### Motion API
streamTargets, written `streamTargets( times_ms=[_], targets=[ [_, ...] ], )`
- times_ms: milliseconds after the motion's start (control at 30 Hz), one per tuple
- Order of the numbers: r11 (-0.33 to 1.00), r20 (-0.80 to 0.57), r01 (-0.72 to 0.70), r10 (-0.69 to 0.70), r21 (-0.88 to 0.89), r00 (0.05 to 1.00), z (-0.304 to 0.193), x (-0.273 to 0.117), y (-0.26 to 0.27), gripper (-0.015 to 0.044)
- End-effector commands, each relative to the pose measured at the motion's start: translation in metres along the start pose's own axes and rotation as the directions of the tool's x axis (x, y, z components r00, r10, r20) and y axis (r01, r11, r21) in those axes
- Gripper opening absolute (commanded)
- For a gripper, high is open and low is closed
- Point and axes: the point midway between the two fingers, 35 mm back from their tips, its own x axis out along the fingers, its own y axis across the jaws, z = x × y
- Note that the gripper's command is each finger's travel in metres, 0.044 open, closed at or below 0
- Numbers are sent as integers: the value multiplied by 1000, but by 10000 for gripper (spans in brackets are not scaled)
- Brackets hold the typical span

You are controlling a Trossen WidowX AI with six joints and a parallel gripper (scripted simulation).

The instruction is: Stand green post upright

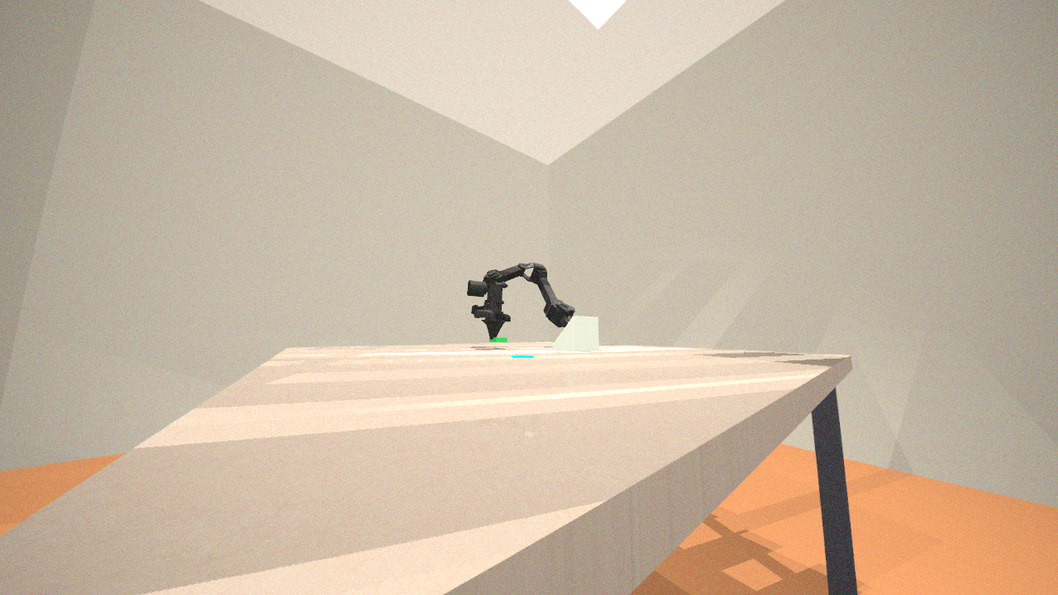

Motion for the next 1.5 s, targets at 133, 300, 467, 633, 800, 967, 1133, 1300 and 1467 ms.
streamTargets(
  times_ms=[133, 300, 467, 633, 800, 967, 1133, 1300, 1467],
  targets=[
    [1000, -7, 1, -1, 11, 1000, 0, -10, 1, 23],
    [1000, -11, 3, -3, 15, 1000, 0, -16, 2, 23],
    [1000, -14, 5, -5, 18, 1000, -1, -22, 2, 23],
    [1000, -17, 8, -7, 21, 1000, -1, -28, 2, 23],
    [1000, -19, 10, -10, 24, 1000, -2, -34, 2, 23],
    [1000, -21, 13, -13, 28, 1000, -2, -40, 2, 23],
    [999, -22, 17, -16, 31, 1000, -3, -46, 2, 23],
    [999, -23, 20, -19, 34, 1000, -3, -53, 1, 23],
    [999, -23, 24, -23, 37, 999, -3, -59, 0, 23]
  ],
)
